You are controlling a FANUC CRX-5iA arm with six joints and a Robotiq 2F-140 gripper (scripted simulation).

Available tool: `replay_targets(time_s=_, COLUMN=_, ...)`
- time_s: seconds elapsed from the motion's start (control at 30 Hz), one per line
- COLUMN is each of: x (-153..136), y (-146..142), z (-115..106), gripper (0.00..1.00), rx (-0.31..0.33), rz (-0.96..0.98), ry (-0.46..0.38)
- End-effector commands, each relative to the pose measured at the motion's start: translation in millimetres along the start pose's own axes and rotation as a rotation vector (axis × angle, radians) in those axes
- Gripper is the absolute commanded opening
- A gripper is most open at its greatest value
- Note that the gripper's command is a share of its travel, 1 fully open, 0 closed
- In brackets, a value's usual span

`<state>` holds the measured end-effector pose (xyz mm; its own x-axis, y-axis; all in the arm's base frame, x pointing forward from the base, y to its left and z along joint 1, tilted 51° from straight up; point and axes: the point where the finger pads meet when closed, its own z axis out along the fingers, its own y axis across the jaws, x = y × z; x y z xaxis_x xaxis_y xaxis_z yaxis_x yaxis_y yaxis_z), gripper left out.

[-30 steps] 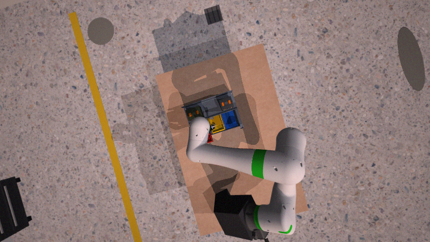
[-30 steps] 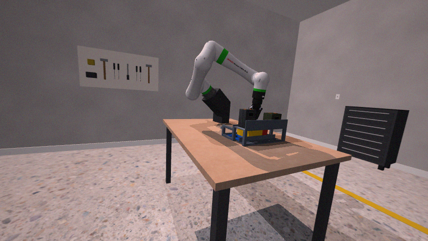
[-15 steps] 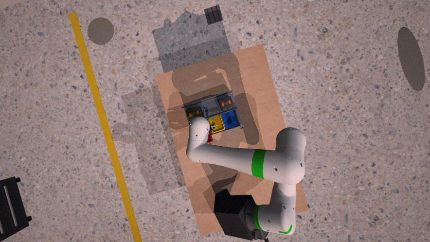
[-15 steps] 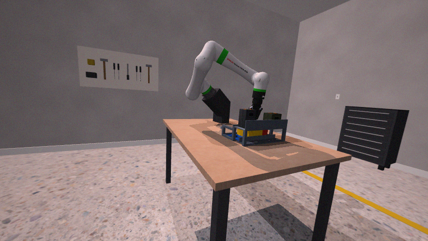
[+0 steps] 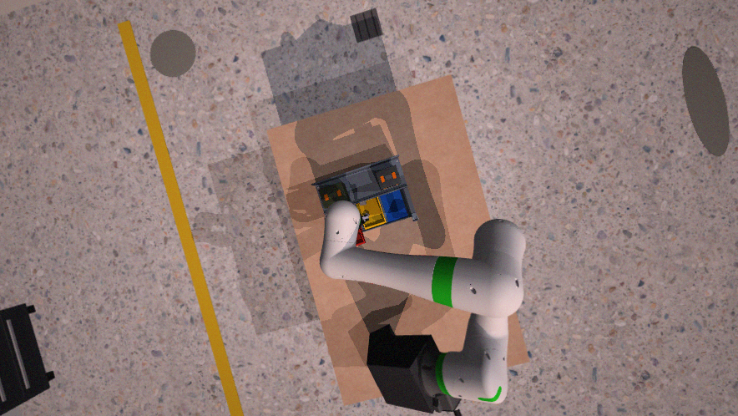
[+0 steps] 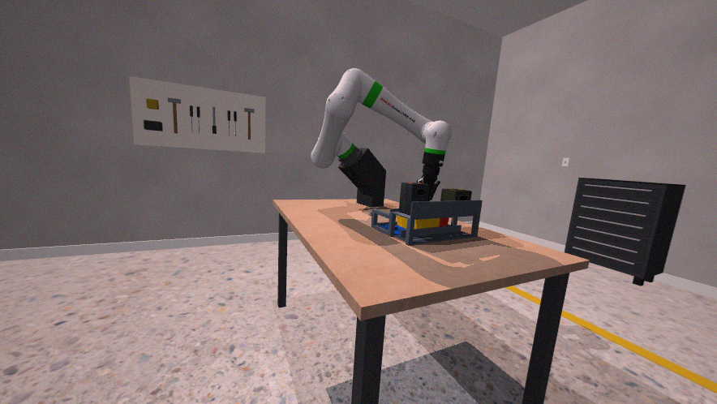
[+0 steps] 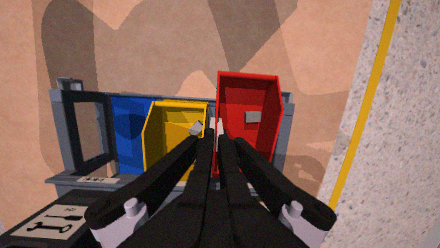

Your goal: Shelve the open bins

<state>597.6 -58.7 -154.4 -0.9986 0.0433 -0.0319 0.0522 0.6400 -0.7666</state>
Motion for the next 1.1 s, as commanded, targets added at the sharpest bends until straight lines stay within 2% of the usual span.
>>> replay_targets(time_s=0.0, x=-0.1, y=0.2, z=0.0, gripper=0.0, rx=0.0, rz=0.0, ry=-0.003)
replay_targets(time_s=1.07, x=1.0, y=0.2, z=2.0, gripper=0.0, rx=0.0, rz=0.0, ry=-0.031)
